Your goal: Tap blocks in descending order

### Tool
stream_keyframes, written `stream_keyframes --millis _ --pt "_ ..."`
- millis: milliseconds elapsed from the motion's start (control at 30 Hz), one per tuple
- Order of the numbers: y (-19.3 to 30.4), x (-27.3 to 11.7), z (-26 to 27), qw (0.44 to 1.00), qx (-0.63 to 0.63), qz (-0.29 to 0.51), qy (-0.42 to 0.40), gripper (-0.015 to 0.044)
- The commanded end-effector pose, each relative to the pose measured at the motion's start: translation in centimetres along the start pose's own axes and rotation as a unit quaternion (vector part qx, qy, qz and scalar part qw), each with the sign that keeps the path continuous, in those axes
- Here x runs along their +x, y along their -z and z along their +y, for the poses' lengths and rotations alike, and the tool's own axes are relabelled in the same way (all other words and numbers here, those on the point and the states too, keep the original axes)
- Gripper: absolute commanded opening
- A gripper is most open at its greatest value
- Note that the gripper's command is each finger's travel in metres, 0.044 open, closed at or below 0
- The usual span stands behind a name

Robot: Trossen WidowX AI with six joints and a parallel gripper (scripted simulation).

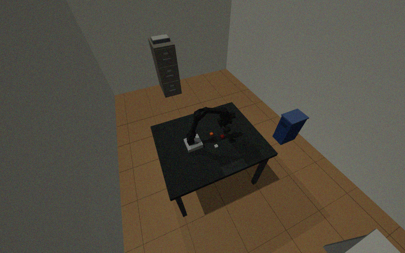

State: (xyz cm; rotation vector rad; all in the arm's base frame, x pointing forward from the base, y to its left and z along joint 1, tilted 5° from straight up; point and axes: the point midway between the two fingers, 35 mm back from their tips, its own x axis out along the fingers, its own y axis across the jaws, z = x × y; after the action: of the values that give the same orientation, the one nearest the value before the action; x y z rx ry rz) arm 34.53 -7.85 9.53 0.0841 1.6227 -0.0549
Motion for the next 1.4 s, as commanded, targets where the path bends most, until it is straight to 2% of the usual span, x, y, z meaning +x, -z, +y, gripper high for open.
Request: stream_keyframes --millis 0,433,500,667,900,933,1367 --pt "-0.3 0.0 -0.1 1.0 -0.005 0.0 0.002 0.04" --pt "-0.3 0.0 -0.1 1.0 -0.005 0.0 0.002 0.04" --pt "-0.4 1.1 -0.1 1.0 -0.005 0.0 0.002 0.0348" --pt "-0.3 7.8 -0.1 1.0 -0.005 0.0 0.002 0.0216" --pt "-0.2 8.1 -0.1 1.0 -0.005 0.0 0.002 0.0033" --pt "-0.2 8.1 -0.1 1.0 -0.005 0.0 0.002 0.002" --pt "-0.3 8.6 -0.1 1.0 -0.005 0.0 0.002 0.002"
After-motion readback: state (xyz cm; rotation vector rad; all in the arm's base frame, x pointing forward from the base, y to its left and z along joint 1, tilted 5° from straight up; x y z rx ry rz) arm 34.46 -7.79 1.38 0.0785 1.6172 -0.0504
